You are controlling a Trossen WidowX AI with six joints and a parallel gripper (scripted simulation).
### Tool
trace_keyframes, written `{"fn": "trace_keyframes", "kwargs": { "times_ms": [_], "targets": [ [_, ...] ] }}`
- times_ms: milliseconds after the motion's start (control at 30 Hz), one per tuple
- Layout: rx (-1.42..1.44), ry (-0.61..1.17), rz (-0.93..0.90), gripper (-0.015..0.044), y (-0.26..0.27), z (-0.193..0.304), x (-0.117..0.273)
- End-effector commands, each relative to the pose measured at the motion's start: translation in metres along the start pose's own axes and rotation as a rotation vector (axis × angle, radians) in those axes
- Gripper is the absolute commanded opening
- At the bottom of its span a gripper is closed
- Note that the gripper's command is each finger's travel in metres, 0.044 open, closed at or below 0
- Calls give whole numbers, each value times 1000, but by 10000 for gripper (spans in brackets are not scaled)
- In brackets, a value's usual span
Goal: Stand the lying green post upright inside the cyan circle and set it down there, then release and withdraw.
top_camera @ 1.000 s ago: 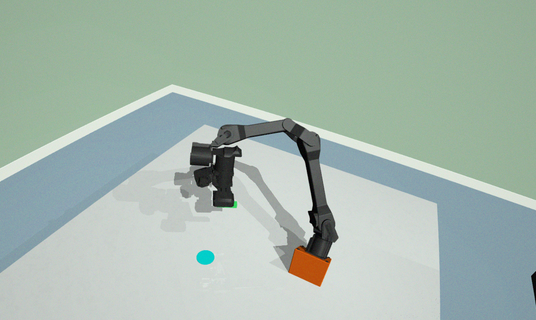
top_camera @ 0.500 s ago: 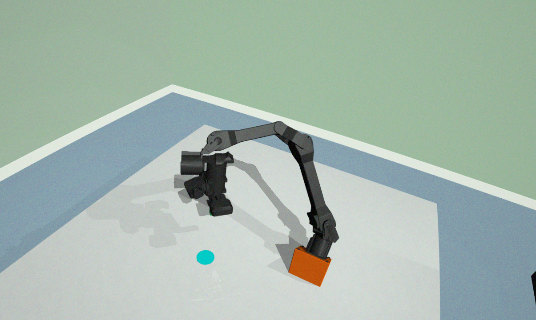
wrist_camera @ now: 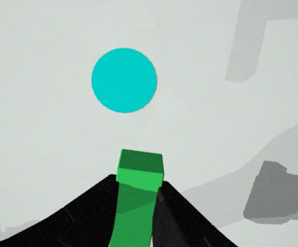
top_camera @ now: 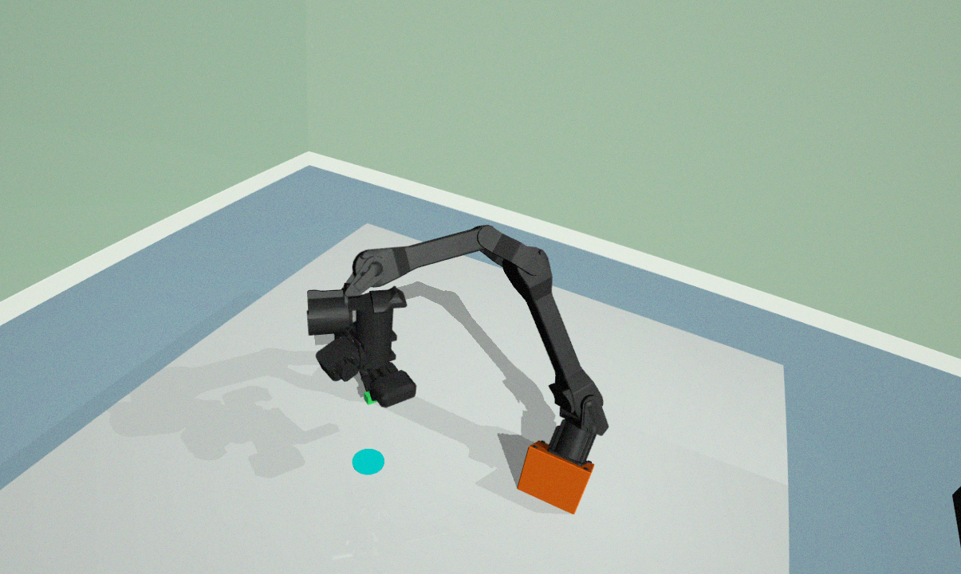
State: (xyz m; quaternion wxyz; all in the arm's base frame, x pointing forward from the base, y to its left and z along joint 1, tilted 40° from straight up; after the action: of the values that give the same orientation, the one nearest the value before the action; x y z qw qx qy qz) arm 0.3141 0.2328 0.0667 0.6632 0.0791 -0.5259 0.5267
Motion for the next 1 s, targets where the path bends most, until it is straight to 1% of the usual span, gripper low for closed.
{"fn": "trace_keyframes", "kwargs": {
  "times_ms": [0, 233, 967],
  "targets": [
    [63, 8, -6, 23, 10, -7, -2],
    [139, 14, -4, 23, 23, -15, -3],
    [113, -69, -127, 23, 18, -12, -18]
  ]
}}
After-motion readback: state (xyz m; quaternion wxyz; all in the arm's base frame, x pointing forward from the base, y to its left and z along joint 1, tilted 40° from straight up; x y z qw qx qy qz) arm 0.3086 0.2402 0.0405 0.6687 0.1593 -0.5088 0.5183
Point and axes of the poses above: the point midway between the two fingers, 35 mm back from their tips, its own x axis back along the fingers, its own y axis across the jaws, z = x × y, the point moved 7 cm from there along x, back along the fingers, and after that the axes turned 14 degrees about -x, right-handed, at the moved point
